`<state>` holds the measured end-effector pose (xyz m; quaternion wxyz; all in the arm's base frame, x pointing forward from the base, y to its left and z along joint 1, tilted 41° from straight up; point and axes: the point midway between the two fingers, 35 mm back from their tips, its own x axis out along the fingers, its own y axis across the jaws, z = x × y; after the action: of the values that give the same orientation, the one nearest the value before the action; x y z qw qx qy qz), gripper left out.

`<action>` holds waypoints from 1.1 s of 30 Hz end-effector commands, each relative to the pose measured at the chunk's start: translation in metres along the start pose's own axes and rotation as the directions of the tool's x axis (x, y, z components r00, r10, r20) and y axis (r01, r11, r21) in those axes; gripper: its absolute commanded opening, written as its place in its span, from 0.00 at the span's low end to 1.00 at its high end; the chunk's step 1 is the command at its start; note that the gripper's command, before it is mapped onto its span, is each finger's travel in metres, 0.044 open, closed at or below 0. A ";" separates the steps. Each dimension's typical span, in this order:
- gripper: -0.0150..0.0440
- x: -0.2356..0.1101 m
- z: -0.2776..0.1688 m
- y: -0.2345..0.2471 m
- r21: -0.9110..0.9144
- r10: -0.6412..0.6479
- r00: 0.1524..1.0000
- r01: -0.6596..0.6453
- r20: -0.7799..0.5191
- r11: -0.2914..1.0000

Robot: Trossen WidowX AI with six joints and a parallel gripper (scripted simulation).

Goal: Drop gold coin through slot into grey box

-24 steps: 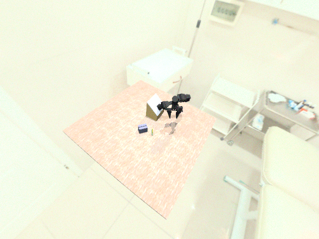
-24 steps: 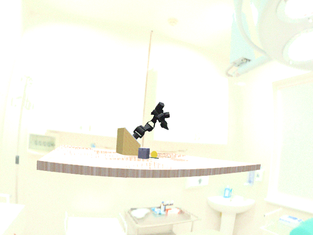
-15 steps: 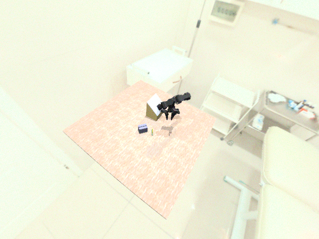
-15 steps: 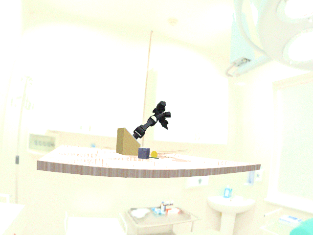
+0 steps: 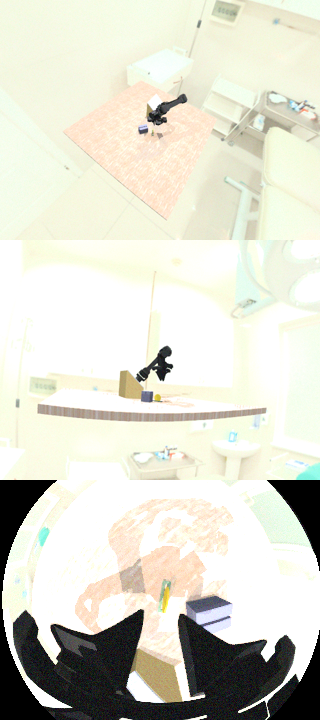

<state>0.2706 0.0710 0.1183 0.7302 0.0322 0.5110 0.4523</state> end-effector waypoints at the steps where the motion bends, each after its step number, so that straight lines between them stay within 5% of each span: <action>1: 0.53 0.026 -0.011 -0.021 0.033 0.031 0.993 -0.028 -0.114 0.999; 10: 0.53 0.066 -0.020 -0.021 0.041 0.040 0.990 -0.035 -0.136 0.999; 33: 0.53 0.102 -0.025 -0.019 0.041 0.039 0.990 -0.034 -0.136 0.999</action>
<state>0.2724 0.1171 0.0279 0.6871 0.0208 0.5646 0.4569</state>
